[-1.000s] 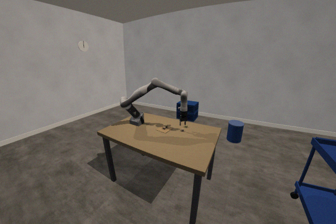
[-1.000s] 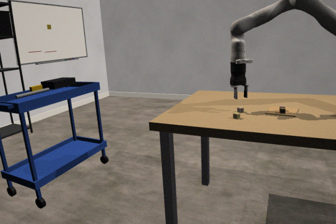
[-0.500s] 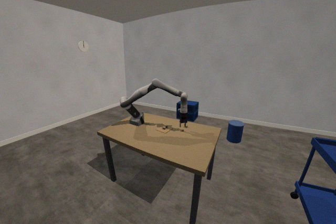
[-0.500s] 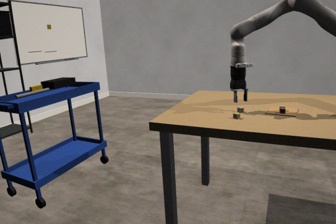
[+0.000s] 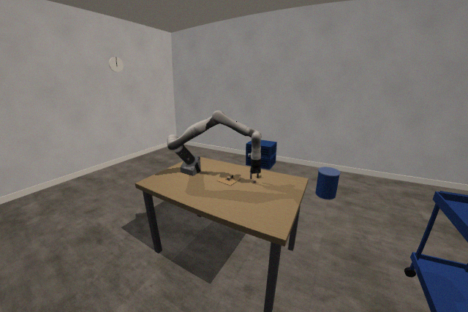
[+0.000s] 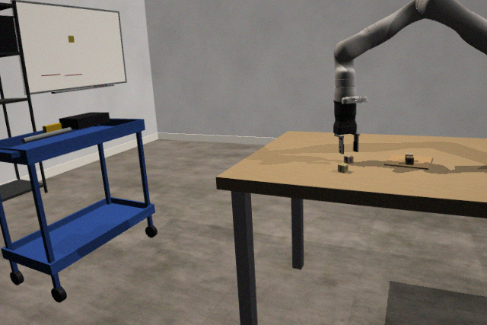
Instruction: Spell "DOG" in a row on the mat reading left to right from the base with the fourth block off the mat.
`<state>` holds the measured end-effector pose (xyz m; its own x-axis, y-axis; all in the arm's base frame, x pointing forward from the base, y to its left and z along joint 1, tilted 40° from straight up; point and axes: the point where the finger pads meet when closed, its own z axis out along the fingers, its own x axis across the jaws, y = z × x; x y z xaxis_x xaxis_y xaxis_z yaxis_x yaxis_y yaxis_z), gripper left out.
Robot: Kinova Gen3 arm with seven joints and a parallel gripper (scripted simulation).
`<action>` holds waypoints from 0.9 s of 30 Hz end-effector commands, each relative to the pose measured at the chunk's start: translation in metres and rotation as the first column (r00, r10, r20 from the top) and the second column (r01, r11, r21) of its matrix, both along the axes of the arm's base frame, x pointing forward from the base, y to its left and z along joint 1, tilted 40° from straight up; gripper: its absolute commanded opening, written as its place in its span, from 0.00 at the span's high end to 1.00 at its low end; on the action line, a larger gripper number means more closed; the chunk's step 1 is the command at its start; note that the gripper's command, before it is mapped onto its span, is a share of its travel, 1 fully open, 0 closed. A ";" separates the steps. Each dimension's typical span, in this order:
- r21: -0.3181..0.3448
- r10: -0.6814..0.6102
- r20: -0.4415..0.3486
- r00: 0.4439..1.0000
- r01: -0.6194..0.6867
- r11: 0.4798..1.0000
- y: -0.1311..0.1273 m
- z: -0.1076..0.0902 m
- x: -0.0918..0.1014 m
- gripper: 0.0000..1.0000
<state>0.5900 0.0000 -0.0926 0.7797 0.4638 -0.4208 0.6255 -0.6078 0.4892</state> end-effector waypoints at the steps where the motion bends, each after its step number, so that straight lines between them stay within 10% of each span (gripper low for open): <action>1: 0.000 0.000 0.000 1.000 0.000 1.000 -0.001 -0.001 0.000 0.00; 27: 0.000 0.000 0.000 1.000 0.000 1.000 -0.003 -0.003 0.000 0.00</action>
<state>0.5891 -0.0042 -0.0967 0.7797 0.4617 -0.4229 0.6254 -0.6083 0.4888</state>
